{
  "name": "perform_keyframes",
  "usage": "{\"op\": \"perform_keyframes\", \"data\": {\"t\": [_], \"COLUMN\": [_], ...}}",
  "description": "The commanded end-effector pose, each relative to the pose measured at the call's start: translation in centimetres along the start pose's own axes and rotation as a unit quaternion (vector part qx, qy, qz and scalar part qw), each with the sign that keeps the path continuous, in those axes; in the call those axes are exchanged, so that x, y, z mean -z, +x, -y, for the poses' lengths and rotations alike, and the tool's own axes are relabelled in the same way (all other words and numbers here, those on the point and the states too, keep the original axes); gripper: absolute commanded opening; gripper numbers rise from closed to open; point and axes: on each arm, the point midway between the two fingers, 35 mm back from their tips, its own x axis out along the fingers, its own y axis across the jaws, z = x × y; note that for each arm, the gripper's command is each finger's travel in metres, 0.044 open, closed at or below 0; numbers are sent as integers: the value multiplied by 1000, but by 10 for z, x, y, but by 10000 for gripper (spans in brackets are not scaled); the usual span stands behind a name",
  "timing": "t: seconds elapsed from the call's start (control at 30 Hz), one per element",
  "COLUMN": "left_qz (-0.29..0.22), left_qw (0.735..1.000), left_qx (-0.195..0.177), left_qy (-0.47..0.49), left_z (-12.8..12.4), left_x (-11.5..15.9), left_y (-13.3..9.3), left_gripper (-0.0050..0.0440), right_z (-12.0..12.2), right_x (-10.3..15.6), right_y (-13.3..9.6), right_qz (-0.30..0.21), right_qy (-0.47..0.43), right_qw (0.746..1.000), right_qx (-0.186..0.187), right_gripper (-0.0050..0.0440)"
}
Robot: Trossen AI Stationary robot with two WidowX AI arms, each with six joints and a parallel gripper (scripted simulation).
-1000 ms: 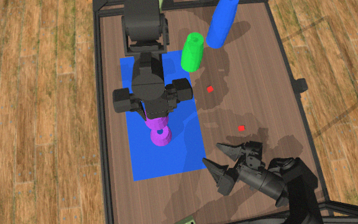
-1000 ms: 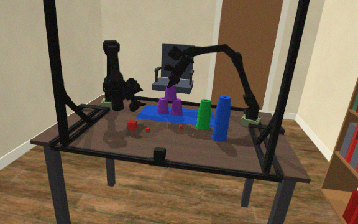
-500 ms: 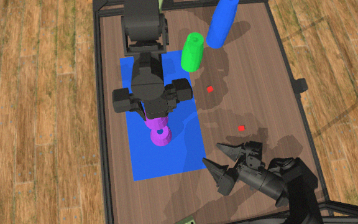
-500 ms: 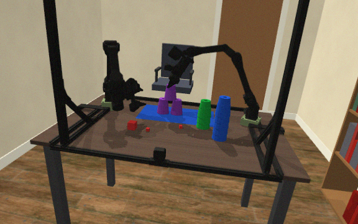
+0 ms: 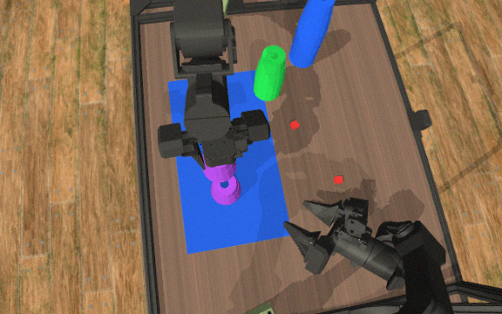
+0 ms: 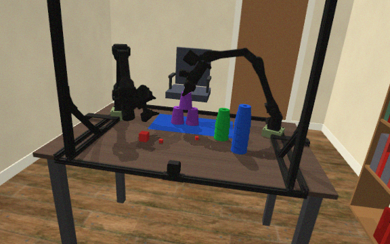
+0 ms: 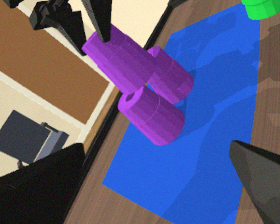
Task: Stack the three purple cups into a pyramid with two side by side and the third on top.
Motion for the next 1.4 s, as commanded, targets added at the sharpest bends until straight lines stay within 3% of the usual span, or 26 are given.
{"op": "perform_keyframes", "data": {"t": [0.0,1.37], "left_qz": [1,1], "left_qw": [1000,1000], "left_qx": [0,0], "left_qy": [0,0], "left_z": [0,0], "left_x": [-1,-1], "left_y": [0,0], "left_gripper": [440,440], "right_z": [-1,-1], "right_x": [0,0], "right_y": [0,0], "right_qz": [0,0], "right_qy": [0,0], "right_qw": [1000,1000], "right_qx": [0,0], "right_gripper": [193,427]}}
